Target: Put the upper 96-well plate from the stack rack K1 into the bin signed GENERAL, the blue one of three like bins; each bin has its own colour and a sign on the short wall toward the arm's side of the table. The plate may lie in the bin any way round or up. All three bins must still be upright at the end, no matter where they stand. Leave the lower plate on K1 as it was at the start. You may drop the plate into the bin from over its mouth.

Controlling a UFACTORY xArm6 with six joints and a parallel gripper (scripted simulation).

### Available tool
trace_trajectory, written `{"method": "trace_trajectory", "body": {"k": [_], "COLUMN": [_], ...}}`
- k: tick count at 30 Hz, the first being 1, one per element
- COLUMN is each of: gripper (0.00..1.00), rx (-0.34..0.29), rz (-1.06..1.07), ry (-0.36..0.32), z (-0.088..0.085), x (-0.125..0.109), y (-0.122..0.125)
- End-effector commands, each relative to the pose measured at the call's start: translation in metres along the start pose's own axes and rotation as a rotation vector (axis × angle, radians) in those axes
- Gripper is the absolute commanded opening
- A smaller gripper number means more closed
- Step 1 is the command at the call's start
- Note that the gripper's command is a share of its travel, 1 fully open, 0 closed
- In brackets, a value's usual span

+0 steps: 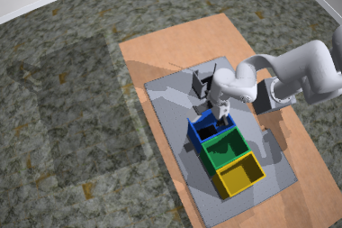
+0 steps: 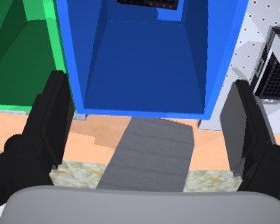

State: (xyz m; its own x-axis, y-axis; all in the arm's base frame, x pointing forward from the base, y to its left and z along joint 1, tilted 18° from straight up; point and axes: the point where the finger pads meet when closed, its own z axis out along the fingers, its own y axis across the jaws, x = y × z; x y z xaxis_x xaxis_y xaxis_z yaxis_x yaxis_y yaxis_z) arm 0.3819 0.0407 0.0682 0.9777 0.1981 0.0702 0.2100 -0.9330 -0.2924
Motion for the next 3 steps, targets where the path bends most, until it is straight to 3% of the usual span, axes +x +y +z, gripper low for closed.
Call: {"method": "trace_trajectory", "body": {"k": [1, 3], "gripper": [1.00, 1.00], "rx": [-0.001, -0.001], "rz": [-0.001, -0.001], "ry": [0.004, 0.004], "z": [-0.0012, -0.0012], "x": [0.0014, 0.0014], "y": [0.0002, 0.0002]}}
